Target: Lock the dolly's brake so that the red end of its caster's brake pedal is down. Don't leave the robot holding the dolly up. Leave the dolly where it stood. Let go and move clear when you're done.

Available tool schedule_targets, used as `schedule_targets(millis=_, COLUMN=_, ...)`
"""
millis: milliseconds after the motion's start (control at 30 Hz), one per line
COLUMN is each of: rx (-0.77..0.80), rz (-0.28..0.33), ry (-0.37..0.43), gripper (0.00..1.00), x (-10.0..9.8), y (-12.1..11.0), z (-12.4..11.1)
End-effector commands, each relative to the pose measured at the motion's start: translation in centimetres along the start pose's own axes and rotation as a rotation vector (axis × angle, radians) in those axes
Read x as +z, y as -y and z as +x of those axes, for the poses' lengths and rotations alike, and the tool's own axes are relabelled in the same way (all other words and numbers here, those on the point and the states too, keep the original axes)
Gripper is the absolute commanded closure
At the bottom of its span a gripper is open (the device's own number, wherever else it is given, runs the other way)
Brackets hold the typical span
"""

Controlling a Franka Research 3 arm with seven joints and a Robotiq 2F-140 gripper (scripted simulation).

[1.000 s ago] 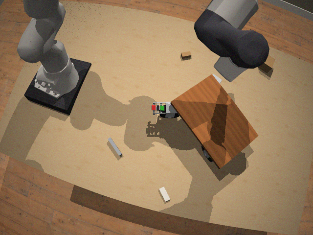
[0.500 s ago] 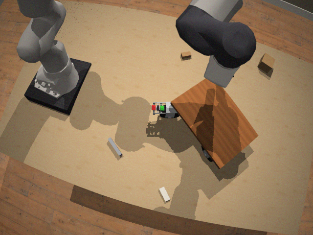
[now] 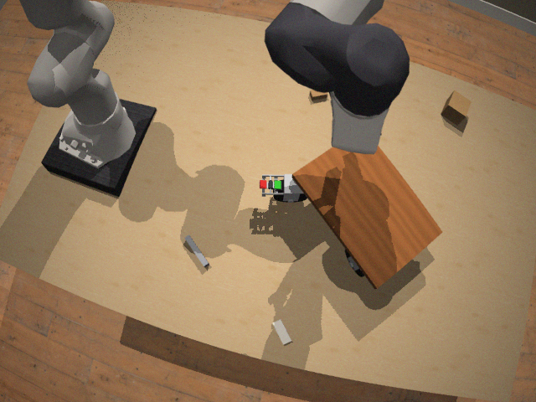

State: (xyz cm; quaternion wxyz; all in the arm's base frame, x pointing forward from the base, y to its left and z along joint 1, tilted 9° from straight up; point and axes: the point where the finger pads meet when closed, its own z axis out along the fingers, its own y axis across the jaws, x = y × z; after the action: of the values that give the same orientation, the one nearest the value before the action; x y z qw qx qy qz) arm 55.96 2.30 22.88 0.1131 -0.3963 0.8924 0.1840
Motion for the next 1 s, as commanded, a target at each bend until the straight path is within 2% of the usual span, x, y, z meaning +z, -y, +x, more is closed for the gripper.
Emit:
schedule_targets(millis=0, rx=-0.156, rz=0.020, ry=0.003, gripper=1.00, x=-0.2, y=0.4, z=0.7)
schedule_targets(millis=33, rx=-0.156, rz=0.020, ry=0.003, gripper=1.00, x=-0.2, y=0.4, z=0.7)
schedule_targets(millis=67, rx=-0.299, rz=0.039, ry=-0.049, gripper=1.00, x=-1.0, y=-0.1, z=3.9)
schedule_targets(millis=300, rx=-0.299, rz=0.039, ry=-0.049, gripper=1.00, x=-1.0, y=-0.1, z=3.9)
schedule_targets(millis=333, rx=-0.433, rz=0.050, ry=-0.100, gripper=1.00, x=-1.6, y=-0.6, z=6.9)
schedule_targets(millis=500, rx=-0.433, rz=0.050, ry=-0.100, gripper=1.00, x=-1.6, y=-0.6, z=6.9)
schedule_targets(millis=533, rx=-0.555, rz=0.053, ry=-0.146, gripper=1.00, x=-2.1, y=-1.1, z=9.5)
schedule_targets(millis=700, rx=-0.555, rz=0.053, ry=-0.146, gripper=1.00, x=-2.1, y=-1.1, z=9.5)
schedule_targets(millis=733, rx=-0.663, rz=0.052, ry=-0.187, gripper=1.00, x=-2.4, y=-1.6, z=11.7)
schedule_targets(millis=900, rx=-0.663, rz=0.052, ry=-0.187, gripper=1.00, x=-2.4, y=-1.6, z=11.7)
schedule_targets(millis=933, rx=-0.755, rz=0.047, ry=-0.221, gripper=1.00, x=-2.7, y=-2.0, z=13.6)
schedule_targets(millis=967, rx=-0.755, rz=0.047, ry=-0.221, gripper=1.00, x=-2.7, y=-2.0, z=13.6)
